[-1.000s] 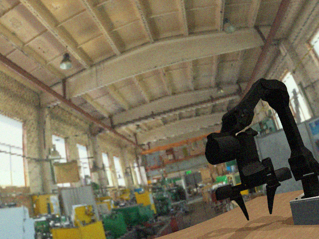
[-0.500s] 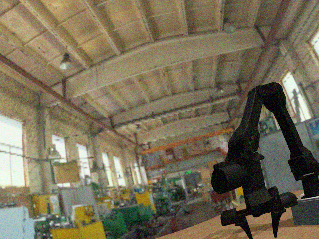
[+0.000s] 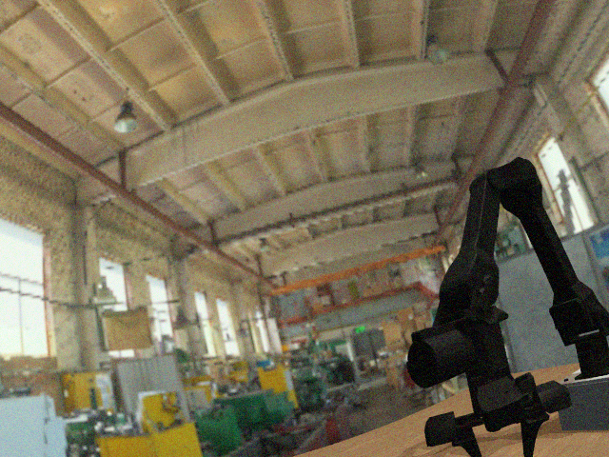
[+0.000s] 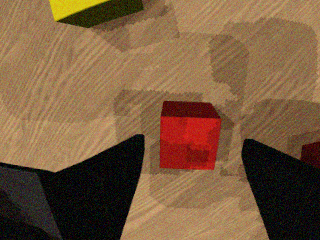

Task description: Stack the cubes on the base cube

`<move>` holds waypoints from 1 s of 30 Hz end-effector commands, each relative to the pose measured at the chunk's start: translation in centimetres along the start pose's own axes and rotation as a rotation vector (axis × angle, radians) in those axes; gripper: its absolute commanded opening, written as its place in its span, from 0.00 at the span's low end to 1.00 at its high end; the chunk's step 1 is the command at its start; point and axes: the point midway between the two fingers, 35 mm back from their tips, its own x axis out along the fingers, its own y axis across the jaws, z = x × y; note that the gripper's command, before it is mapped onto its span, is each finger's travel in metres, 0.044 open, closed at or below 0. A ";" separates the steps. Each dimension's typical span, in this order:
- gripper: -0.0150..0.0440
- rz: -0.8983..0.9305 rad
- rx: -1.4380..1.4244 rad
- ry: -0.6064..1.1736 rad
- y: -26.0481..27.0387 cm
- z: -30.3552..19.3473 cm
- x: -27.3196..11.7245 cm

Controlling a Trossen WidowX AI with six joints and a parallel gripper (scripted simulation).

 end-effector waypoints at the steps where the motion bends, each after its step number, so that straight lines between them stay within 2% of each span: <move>1: 0.70 0.004 -0.004 0.010 0.2 -0.3 1.0; 10: 0.70 0.004 -0.004 0.010 0.2 -0.3 2.2; 16: 0.44 0.004 -0.004 0.010 0.2 -0.3 2.2; 21: 0.43 0.004 -0.004 0.010 0.2 -0.3 2.0; 30: 0.43 0.004 -0.004 0.010 -0.2 0.0 -0.6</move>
